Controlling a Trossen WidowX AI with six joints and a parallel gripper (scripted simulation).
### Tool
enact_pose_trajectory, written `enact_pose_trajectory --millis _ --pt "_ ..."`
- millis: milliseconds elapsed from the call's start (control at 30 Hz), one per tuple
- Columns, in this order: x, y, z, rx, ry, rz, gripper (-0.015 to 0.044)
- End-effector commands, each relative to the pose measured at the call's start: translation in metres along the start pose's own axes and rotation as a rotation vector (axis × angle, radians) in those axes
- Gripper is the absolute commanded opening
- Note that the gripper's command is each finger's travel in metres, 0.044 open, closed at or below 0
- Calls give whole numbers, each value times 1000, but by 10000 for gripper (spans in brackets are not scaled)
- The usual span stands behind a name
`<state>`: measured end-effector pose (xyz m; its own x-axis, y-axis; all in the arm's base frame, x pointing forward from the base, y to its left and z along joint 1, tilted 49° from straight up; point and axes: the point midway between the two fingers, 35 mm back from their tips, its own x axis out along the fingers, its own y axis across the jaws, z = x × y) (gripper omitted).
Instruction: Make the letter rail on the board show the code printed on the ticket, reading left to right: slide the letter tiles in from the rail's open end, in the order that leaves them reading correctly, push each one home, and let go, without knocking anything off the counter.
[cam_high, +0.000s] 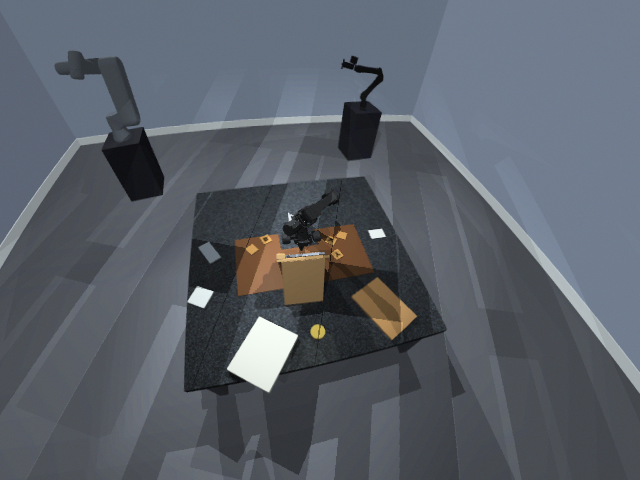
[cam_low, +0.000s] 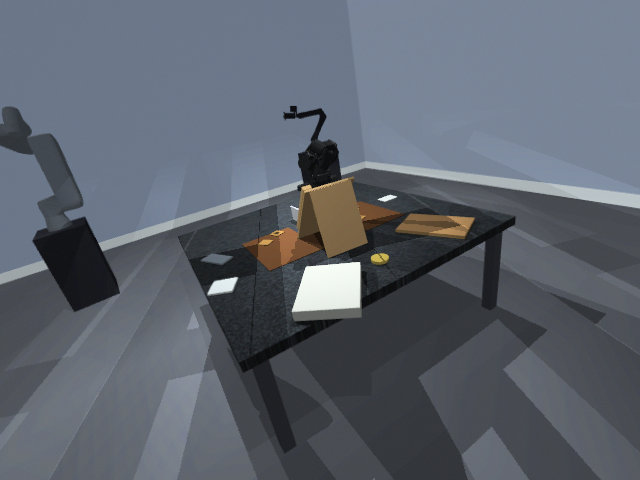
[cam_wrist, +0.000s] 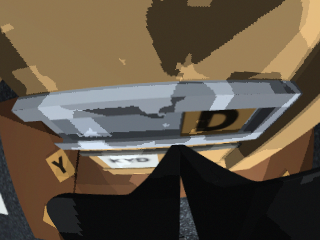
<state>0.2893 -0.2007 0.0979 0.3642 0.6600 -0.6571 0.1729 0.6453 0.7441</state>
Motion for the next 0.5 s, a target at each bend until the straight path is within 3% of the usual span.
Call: enact_pose_trajectory --millis 0,467 --pt "2 0 2 4 0 0 0" --pt "7 1 6 4 0 0 0"
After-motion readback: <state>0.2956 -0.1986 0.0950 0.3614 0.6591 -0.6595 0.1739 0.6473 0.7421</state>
